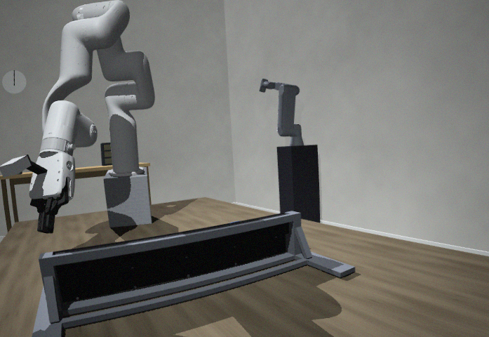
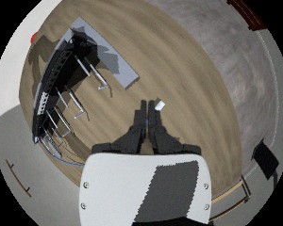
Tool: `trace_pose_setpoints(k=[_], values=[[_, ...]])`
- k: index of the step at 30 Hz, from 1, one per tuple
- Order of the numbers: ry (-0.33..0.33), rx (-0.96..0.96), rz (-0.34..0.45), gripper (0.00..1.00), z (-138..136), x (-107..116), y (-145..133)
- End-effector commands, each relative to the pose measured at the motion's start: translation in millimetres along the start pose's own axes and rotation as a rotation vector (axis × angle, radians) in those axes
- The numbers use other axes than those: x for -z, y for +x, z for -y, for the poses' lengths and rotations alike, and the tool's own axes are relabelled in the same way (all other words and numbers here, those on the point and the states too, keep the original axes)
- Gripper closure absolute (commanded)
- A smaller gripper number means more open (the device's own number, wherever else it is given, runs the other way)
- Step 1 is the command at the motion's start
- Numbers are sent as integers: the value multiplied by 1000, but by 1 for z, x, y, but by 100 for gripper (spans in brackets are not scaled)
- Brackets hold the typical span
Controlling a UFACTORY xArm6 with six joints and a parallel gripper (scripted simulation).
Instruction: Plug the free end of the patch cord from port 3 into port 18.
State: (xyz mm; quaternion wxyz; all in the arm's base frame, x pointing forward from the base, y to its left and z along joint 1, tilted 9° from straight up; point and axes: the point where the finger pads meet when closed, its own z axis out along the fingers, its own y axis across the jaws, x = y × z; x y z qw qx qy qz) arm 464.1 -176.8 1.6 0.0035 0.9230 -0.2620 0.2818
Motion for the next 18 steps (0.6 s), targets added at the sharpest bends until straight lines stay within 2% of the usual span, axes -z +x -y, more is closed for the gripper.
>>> trace_pose_setpoints(k=[1,12,14,18], values=[[-63,-127,86,100,-11,-7,-1],[-148,-385,234,100,-19,-9,-16],[-148,-385,234,100,-19,-9,-16],[-180,-509,309,100,-17,-6,-24]])
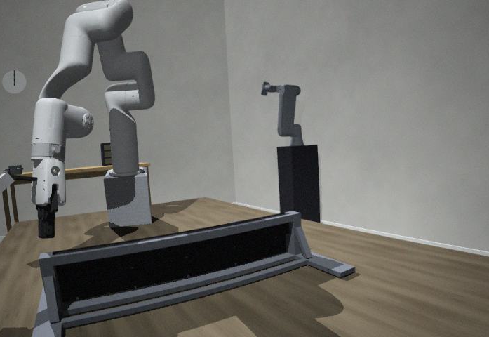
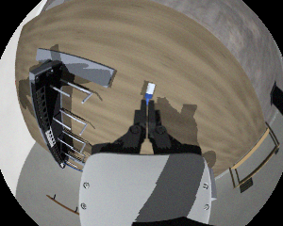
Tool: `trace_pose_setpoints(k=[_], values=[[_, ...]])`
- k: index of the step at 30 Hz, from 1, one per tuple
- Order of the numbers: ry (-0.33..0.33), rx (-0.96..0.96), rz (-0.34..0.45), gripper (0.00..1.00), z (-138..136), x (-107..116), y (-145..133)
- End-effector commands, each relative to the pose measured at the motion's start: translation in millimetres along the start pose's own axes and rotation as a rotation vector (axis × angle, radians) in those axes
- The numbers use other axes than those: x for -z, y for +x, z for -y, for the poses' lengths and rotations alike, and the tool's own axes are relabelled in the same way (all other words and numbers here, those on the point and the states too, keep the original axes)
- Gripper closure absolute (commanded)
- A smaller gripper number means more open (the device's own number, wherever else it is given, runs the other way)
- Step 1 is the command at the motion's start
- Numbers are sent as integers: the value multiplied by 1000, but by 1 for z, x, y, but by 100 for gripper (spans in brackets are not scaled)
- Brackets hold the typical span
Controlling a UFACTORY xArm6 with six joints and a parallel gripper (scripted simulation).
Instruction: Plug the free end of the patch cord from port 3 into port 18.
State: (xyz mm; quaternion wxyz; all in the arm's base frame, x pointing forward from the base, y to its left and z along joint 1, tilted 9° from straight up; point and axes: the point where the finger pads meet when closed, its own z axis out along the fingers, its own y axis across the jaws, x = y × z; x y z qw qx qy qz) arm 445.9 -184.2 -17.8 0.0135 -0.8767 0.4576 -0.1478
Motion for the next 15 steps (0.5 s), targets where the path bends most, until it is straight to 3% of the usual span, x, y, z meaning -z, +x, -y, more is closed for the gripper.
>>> trace_pose_setpoints(k=[1,6,15], values=[[-38,-132,92,100,-1,1,-7],[-58,-216,149,100,1,3,-15],[-59,-222,153,100,1,3,-16]])
